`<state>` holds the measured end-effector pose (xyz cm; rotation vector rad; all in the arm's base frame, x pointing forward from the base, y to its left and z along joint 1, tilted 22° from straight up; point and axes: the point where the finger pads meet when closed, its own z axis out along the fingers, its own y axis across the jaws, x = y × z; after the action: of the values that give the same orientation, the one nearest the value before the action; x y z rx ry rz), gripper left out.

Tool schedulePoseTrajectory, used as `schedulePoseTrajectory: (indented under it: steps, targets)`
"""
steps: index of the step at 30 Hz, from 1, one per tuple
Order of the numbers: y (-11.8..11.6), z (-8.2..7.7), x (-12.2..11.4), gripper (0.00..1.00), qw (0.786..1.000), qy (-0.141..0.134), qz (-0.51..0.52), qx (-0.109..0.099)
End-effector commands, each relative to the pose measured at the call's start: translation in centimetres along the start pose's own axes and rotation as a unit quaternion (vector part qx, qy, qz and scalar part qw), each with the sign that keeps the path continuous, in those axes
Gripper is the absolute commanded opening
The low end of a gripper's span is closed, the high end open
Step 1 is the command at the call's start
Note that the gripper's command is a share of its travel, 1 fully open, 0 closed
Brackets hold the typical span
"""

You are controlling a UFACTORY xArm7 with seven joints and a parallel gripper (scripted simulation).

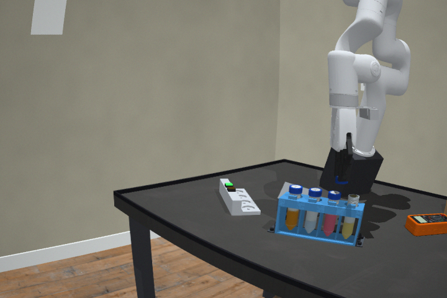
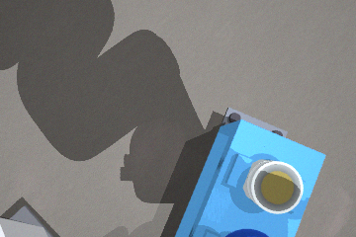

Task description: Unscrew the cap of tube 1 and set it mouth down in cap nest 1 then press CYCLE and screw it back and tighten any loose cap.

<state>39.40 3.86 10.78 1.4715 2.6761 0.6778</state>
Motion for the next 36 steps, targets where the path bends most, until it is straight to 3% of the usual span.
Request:
schedulePoseTrajectory:
  steps: [1,5,10,21,36]
  targets:
    - [1.0,0.0,1.4,0.00,0.999,-0.031,0.009,0.012]
    - [2.6,0.2,3.4,0.00,0.999,-0.031,0.009,0.011]
    - [2.6,0.2,3.4,0.00,0.999,-0.031,0.009,0.011]
    - [2.5,2.7,3.2,0.00,0.999,-0.031,0.009,0.012]
    - [2.5,2.8,3.2,0.00,0.999,-0.031,0.009,0.012]
